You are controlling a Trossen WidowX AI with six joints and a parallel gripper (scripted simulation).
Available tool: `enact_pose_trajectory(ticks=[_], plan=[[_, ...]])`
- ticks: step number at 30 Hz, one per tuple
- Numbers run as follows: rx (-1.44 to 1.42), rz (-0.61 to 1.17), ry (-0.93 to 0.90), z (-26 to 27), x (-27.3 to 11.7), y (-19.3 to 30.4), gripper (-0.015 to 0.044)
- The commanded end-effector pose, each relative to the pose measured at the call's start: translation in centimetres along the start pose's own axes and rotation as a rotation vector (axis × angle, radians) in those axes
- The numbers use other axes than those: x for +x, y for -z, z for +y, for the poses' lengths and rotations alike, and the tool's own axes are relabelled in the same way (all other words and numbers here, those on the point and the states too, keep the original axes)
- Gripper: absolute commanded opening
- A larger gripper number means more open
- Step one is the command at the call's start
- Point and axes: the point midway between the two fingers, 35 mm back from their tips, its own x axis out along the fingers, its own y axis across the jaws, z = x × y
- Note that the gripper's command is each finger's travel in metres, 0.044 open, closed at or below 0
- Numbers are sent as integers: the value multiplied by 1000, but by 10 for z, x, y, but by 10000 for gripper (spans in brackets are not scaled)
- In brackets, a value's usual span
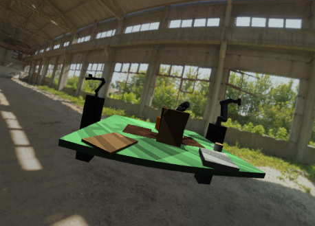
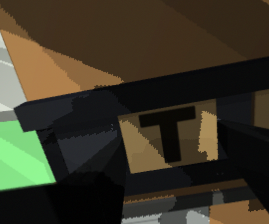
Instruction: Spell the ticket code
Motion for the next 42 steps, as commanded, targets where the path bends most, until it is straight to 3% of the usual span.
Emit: enact_pose_trajectory(ticks=[1,17,28,42], plan=[[-5,0,-2,-3,0,0,0],[-5,0,-2,-13,0,0,0],[-5,0,-1,-13,-4,0,289],[-5,1,0,-13,-19,0,295]])
